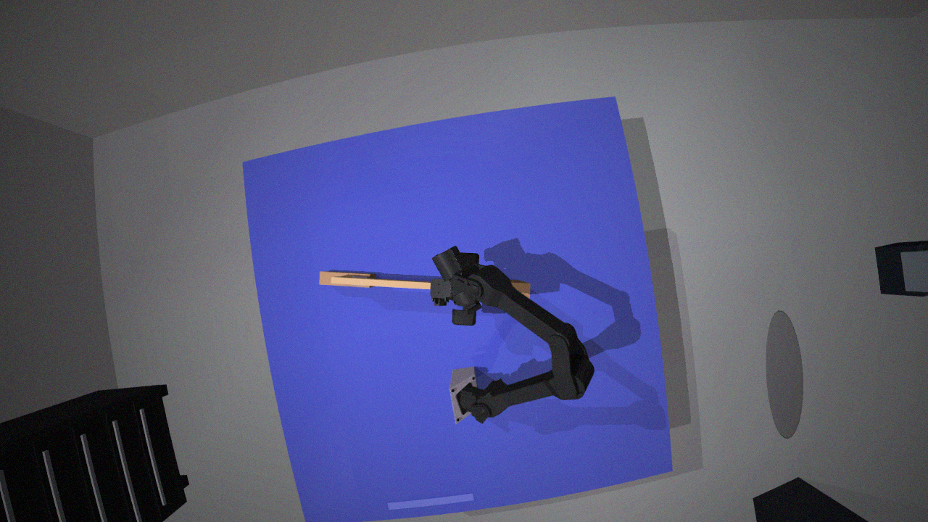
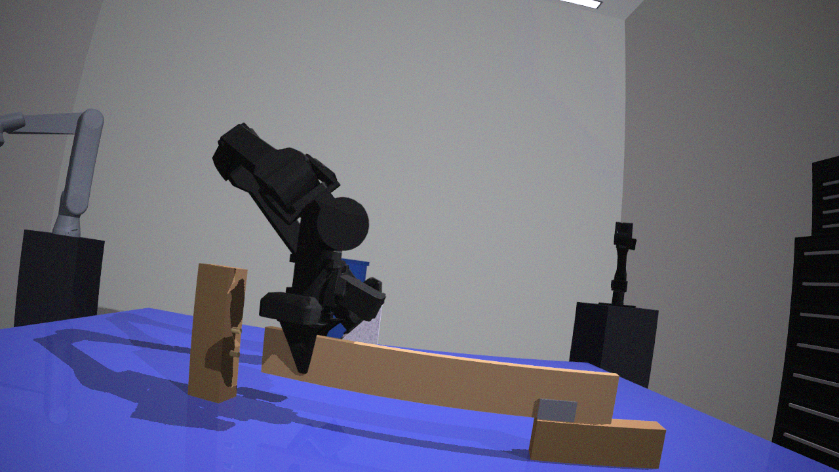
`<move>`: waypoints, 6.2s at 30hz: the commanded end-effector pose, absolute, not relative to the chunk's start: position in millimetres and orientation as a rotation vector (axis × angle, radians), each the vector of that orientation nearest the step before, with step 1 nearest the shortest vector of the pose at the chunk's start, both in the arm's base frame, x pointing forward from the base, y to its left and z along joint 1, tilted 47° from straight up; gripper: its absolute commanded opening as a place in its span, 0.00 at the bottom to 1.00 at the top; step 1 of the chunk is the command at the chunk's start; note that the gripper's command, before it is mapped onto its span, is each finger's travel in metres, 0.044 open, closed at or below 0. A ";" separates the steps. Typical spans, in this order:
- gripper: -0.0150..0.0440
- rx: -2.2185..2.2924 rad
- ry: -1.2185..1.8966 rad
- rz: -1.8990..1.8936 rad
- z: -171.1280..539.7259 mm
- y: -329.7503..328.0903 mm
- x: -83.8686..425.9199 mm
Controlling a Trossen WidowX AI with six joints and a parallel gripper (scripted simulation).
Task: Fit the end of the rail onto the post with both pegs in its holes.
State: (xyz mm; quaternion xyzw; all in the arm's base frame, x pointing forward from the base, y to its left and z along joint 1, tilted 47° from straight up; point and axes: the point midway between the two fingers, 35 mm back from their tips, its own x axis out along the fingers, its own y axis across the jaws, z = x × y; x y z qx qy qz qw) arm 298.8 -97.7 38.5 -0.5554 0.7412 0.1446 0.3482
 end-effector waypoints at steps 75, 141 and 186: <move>0.25 -1.447 1.913 0.378 57.5 -110.4 291.3; 0.25 -1.447 1.914 0.377 72.2 -123.0 283.8; 0.65 -1.440 1.917 0.377 76.0 -129.2 280.3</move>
